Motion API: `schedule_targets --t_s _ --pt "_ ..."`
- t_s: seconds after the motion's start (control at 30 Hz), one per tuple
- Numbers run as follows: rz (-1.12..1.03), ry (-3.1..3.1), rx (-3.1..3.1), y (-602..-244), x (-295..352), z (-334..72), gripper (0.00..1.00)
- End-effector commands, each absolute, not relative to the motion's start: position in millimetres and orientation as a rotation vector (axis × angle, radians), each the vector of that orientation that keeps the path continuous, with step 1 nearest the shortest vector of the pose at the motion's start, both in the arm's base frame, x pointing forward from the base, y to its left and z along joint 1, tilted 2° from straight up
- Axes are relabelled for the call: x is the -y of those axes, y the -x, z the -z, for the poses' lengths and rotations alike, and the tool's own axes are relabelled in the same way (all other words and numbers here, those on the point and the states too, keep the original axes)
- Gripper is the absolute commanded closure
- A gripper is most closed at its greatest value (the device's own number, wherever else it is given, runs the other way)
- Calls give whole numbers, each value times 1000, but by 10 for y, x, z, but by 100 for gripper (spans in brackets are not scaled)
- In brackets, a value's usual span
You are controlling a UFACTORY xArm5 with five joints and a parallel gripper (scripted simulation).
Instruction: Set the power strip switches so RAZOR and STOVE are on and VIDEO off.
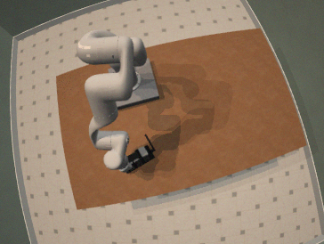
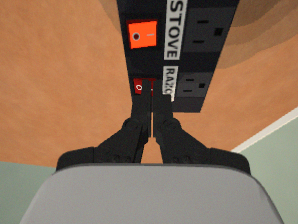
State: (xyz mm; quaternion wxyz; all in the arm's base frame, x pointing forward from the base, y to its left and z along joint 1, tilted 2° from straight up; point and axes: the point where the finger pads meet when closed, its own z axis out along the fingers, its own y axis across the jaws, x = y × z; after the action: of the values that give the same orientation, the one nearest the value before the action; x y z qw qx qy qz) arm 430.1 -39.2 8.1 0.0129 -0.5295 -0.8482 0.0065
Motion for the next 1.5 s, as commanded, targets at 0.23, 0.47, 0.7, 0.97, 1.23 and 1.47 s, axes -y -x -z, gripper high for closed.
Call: schedule_targets --t_s 0.23,0.47,0.7,0.97,1.23,1.47 --pt "-18 1652 2646 -4314 394 -90 100" --pt "-18 1652 2646 -4314 395 -77 100" --pt "-18 1652 2646 -4313 396 -53 100" --pt "-18 1652 2646 -4311 398 -20 100" --pt "-18 1652 2646 -4310 398 -7 100" --pt "-18 1652 2646 -4310 399 -5 100"
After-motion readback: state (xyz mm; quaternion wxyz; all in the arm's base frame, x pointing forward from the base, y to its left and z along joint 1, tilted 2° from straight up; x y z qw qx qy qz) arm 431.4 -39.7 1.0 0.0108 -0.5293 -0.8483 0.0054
